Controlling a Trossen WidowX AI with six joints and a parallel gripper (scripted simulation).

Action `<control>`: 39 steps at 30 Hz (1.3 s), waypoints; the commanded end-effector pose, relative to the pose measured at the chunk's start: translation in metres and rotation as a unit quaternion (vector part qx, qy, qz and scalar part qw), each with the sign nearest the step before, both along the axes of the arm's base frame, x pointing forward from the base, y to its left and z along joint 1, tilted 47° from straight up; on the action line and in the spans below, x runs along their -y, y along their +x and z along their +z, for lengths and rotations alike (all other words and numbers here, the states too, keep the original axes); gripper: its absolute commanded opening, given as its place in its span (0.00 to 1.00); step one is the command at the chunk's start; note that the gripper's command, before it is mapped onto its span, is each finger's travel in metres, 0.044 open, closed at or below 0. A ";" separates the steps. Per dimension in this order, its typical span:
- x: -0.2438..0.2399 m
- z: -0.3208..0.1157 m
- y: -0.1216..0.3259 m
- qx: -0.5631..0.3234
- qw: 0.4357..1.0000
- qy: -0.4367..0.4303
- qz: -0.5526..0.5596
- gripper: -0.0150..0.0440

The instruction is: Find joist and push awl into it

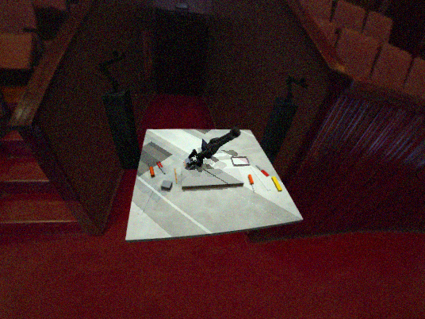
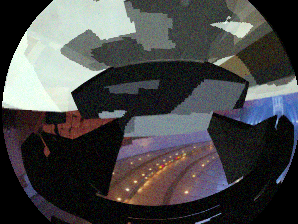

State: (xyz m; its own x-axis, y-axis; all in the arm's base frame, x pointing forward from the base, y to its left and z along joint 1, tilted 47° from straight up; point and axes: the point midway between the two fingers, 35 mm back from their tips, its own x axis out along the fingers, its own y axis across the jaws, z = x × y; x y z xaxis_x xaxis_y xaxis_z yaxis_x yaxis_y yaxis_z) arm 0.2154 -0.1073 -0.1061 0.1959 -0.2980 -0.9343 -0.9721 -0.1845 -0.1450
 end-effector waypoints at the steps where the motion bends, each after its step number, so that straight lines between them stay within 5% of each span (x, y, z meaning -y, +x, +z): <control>1: 0.000 0.000 0.000 0.000 1.000 0.000 0.000 0.90; 8: 0.000 0.000 0.000 0.000 1.000 0.000 0.000 0.90; 11: 0.000 0.000 0.000 0.000 1.000 0.000 0.000 1.00; 39: -0.003 0.010 -0.001 0.000 1.000 0.000 0.000 1.00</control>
